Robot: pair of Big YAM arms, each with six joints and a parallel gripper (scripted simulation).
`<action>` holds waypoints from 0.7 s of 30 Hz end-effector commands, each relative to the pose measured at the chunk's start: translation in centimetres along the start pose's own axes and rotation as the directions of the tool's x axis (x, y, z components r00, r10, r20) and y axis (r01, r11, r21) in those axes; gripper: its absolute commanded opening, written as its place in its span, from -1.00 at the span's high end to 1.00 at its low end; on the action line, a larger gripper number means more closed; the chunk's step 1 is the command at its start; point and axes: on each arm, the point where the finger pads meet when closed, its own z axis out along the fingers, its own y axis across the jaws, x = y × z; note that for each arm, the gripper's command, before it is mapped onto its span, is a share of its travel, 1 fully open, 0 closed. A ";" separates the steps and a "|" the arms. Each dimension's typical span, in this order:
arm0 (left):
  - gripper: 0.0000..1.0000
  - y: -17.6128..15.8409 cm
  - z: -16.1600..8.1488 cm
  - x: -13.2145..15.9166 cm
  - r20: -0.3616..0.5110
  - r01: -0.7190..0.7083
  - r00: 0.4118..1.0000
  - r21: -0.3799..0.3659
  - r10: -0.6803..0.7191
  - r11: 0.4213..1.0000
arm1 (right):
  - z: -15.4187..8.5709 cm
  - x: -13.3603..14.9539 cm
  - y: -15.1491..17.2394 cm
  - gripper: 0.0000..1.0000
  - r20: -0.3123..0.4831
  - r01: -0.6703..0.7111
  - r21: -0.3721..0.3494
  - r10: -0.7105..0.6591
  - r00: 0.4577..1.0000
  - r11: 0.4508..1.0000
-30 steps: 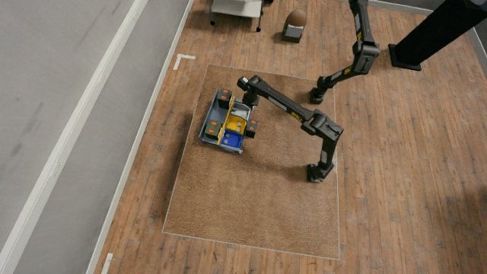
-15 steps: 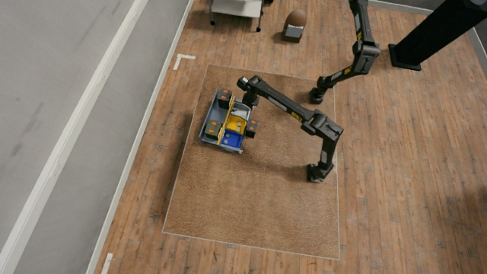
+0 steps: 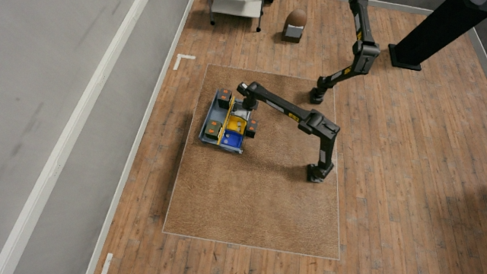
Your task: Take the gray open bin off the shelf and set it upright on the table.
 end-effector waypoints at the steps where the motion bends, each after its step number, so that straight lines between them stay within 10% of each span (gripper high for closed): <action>1: 1.00 2.1 -1.0 -0.3 0.018 0.018 1.000 -0.038 -0.017 0.999 | -0.4 -0.3 -0.4 -1.00 0.020 0.017 0.006 -0.017 1.000 1.000; 21: 1.00 1.8 -4.1 -0.1 0.035 0.020 0.999 -0.070 -0.018 0.997 | -0.4 -0.3 -0.4 -1.00 0.020 0.017 0.006 -0.017 1.000 1.000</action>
